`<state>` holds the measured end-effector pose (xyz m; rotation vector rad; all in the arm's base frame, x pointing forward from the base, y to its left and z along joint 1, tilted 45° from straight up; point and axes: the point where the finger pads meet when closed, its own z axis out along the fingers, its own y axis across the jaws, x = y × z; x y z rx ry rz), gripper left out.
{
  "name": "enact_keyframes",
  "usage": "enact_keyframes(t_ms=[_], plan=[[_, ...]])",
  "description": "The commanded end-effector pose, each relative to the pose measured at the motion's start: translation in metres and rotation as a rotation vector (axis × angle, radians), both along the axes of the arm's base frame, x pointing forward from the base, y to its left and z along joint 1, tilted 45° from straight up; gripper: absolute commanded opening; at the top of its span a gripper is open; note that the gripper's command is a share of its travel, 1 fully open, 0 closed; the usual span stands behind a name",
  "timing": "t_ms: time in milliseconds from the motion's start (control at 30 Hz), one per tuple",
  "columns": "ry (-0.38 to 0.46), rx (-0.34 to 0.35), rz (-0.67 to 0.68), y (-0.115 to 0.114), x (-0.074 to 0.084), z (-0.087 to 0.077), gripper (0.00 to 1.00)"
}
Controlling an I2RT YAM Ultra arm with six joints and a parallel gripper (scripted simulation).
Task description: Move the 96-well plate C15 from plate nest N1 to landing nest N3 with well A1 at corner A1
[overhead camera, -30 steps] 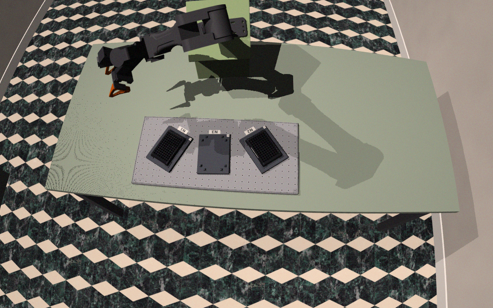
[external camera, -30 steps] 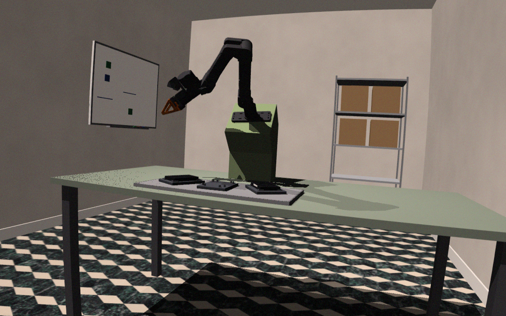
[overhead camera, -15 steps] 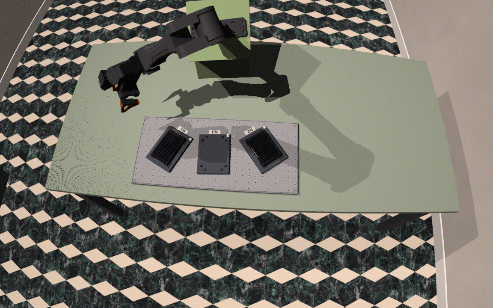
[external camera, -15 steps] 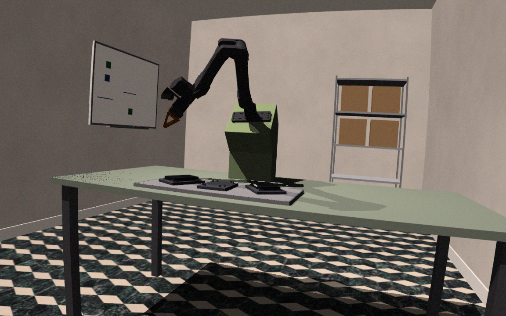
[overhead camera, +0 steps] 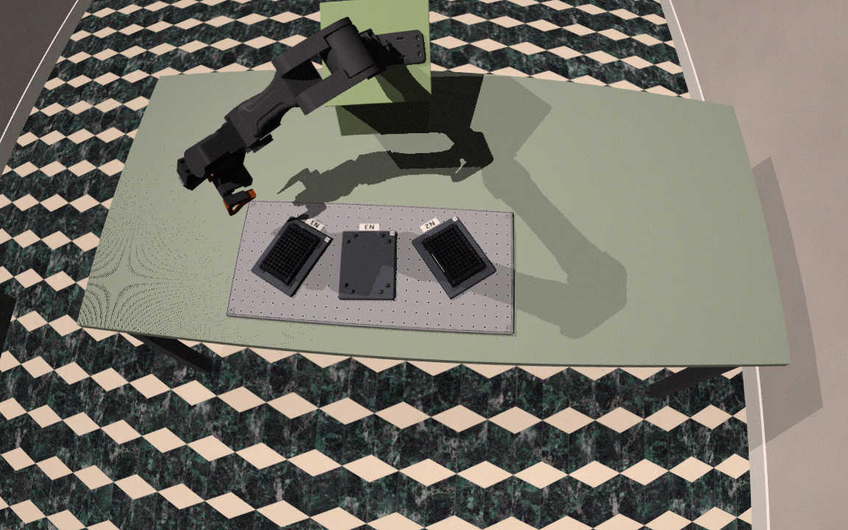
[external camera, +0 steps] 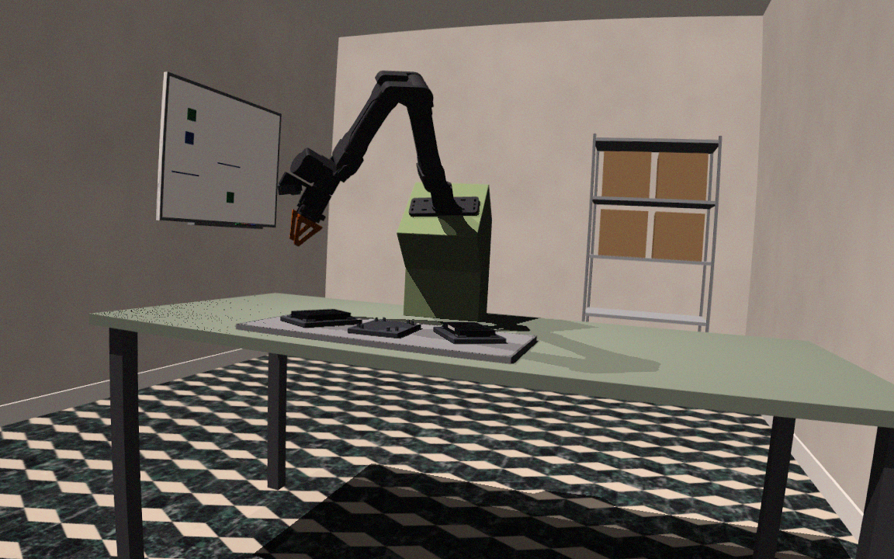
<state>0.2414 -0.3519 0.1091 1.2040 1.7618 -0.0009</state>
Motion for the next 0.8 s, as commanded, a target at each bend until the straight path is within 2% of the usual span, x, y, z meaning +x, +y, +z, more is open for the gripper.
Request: enact_keyframes(t_ms=[0,67,167,267,333,400,433,500,567,600,633,767], plan=[[0.039,0.004,0.063,0.0,0.01,0.0,1.0],[0.054,0.005,0.073,0.003,0.017,-0.002,1.0],[0.083,0.021,0.174,0.013,0.031,-0.005,1.0],[0.091,0.024,0.187,0.014,0.033,-0.006,1.0],[0.112,0.049,0.187,0.03,0.036,-0.02,1.0],[0.113,0.067,0.18,0.035,0.044,-0.026,1.0],[0.111,0.024,0.217,0.028,0.054,-0.011,1.0],[0.127,0.035,0.287,0.036,0.063,-0.012,1.0],[0.141,0.035,0.302,0.041,0.07,-0.015,1.0],[0.126,0.001,0.298,0.043,0.074,-0.001,1.0],[0.149,0.039,0.337,0.049,0.078,-0.016,1.0],[0.177,0.049,0.423,0.06,0.089,-0.018,1.0]])
